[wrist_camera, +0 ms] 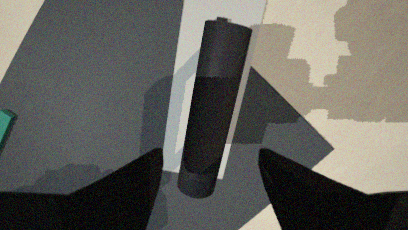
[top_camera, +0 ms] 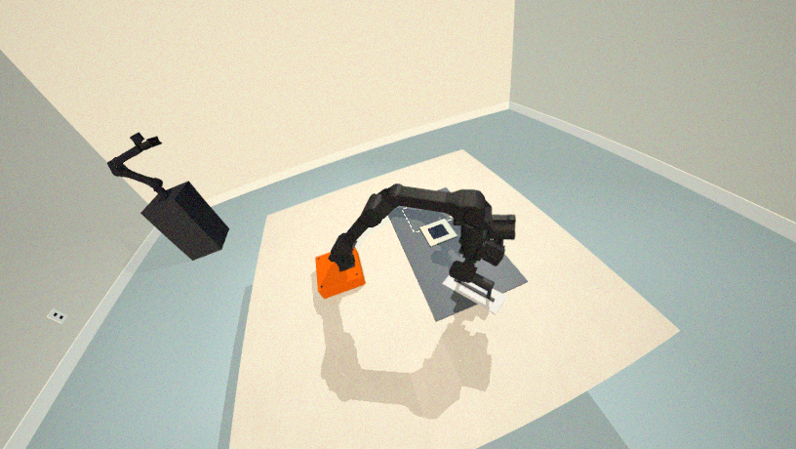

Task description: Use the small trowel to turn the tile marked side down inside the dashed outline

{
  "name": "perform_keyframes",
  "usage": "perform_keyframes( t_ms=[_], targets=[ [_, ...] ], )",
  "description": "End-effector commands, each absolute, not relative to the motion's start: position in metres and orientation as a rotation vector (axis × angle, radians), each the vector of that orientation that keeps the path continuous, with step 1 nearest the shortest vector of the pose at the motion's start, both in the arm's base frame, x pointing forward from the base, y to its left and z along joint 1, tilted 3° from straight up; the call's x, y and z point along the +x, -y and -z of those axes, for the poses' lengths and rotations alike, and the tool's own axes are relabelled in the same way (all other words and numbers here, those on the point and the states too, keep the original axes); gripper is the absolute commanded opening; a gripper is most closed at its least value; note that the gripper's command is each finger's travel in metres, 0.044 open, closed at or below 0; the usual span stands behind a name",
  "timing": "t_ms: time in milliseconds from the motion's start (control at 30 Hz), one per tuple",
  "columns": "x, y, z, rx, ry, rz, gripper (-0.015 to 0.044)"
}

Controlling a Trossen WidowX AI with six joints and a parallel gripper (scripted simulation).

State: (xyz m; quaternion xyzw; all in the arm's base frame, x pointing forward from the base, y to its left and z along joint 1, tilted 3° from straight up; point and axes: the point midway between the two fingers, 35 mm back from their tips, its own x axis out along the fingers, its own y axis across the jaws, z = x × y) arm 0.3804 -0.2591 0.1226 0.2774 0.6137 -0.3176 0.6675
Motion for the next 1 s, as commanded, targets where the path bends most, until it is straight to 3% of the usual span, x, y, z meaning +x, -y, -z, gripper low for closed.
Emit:
perform_keyframes(
  t_ms=[0, 967],
  targets=[
    [0.3805, 0.2593, -0.1222, 0.515, -1.425, 0.61, 0.027],
    [0.383, 0.2627, -0.1227, -0.285, -1.527, -0.15, 0.027]
  ],
)
